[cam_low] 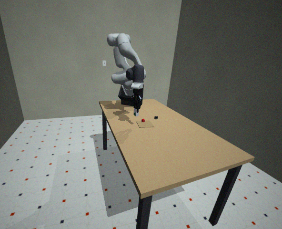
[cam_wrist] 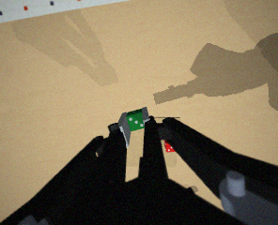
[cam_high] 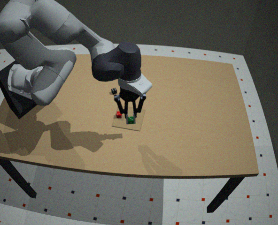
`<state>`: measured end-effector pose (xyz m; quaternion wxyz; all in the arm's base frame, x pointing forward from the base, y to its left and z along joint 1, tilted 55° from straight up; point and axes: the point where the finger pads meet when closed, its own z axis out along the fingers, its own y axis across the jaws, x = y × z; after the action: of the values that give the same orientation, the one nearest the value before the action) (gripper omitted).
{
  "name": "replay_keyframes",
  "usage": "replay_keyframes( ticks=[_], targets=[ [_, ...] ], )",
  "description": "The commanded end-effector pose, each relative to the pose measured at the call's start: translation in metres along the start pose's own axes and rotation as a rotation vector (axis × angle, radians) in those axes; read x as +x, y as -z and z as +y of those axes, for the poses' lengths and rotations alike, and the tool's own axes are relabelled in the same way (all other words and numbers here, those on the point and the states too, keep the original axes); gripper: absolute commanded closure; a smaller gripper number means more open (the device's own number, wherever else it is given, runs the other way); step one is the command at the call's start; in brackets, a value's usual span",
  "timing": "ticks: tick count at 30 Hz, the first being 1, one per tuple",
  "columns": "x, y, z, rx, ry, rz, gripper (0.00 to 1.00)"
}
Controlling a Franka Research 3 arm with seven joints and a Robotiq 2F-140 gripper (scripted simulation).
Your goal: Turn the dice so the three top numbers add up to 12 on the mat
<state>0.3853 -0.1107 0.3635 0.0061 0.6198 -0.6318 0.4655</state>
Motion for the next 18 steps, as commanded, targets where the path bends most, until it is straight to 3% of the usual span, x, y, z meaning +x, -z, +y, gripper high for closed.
replay_keyframes(
  ticks=[1, 5, 18],
  targets=[
    [0.0, -0.001, 0.004, -0.011, 0.009, 0.0, 0.87],
    [-0.015, -0.002, 0.004, -0.019, 0.195, -0.006, 0.87],
    [-0.04, -0.002, 0.004, -0.026, 0.509, -0.014, 0.87]
  ],
)
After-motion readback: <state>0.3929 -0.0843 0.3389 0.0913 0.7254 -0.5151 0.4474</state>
